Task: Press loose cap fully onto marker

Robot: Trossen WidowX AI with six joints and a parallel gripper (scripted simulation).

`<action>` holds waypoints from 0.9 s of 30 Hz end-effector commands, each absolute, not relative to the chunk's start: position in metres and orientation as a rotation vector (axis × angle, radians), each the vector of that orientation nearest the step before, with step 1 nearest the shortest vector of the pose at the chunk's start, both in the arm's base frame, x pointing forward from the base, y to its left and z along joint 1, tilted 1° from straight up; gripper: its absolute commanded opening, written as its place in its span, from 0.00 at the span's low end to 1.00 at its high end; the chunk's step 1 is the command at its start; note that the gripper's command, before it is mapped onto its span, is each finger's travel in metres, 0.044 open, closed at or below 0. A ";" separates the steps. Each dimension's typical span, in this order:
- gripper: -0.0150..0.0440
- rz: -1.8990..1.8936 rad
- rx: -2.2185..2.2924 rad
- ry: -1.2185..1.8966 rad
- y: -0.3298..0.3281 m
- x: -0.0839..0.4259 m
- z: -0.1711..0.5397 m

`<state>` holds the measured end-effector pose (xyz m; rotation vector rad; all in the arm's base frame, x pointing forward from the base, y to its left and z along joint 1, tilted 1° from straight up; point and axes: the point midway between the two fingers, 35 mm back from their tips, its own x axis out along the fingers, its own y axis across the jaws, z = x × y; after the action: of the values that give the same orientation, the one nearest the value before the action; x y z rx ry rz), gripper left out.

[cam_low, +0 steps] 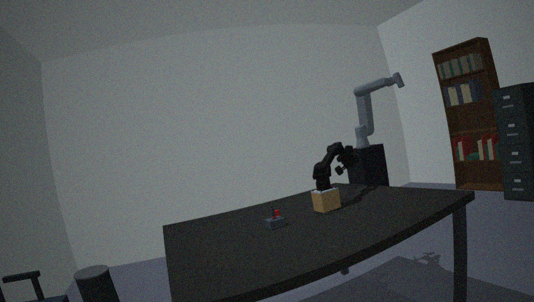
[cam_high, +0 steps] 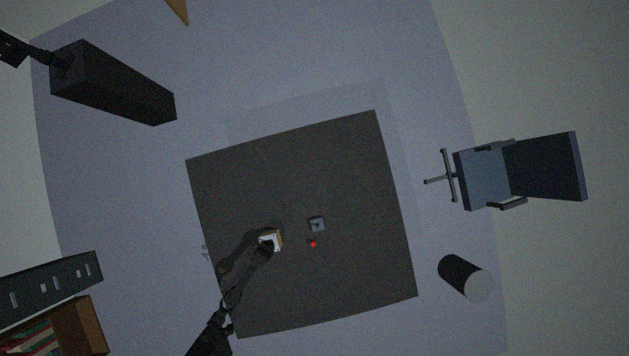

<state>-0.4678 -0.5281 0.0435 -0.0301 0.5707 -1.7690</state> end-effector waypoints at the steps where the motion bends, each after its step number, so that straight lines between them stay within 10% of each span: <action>1: 0.89 -1.764 -0.030 0.573 -0.530 -0.465 0.044; 6: 0.68 -1.636 -0.030 0.635 -0.572 -0.396 0.047; 27: 0.68 -1.029 -0.125 0.901 -0.627 -0.070 0.055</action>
<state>-0.1258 -0.6344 0.0591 -0.1080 0.8478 -1.1433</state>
